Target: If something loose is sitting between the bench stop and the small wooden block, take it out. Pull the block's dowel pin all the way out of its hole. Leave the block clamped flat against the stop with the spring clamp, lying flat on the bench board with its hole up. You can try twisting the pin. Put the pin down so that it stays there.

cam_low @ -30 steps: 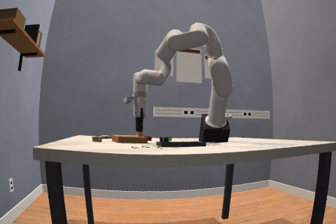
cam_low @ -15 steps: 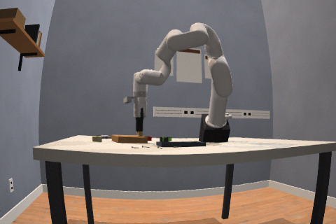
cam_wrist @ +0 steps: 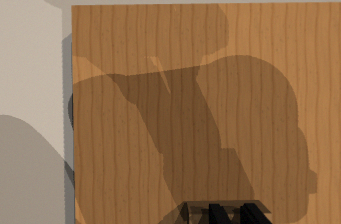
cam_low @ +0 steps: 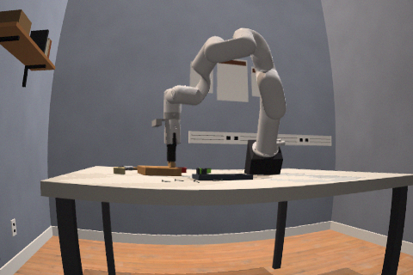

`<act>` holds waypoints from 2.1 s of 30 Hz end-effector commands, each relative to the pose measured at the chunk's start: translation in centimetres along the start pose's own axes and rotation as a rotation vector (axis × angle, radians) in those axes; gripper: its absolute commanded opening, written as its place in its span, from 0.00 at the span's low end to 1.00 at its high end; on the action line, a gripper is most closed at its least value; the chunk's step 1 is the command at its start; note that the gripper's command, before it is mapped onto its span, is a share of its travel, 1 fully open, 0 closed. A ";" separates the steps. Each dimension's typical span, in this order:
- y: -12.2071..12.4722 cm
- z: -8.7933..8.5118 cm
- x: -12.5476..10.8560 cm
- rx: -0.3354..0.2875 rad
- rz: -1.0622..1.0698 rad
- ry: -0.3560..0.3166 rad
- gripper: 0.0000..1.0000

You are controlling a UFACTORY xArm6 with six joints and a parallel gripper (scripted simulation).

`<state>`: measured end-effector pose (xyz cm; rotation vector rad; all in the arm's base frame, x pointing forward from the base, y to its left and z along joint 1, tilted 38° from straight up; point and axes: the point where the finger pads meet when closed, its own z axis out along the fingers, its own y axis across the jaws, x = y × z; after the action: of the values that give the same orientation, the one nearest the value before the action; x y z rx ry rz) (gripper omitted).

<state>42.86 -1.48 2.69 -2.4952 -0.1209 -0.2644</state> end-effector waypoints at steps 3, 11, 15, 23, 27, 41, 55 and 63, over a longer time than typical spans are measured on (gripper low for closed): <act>0.0 -0.1 0.1 -0.001 -0.001 0.002 0.00; 0.0 0.1 0.1 -0.001 -0.001 0.002 0.00; 0.0 0.1 0.1 -0.001 -0.001 0.002 0.00; 0.0 0.2 0.1 -0.001 -0.001 0.002 0.00; 0.0 0.2 0.1 -0.001 -0.001 0.002 0.00; 0.0 0.2 0.1 -0.001 -0.001 0.002 0.00; 0.0 0.2 0.1 -0.001 -0.001 0.002 0.28; 0.0 0.2 0.1 -0.001 -0.001 0.002 0.28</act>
<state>42.91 -1.30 2.46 -2.4952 -0.1209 -0.2645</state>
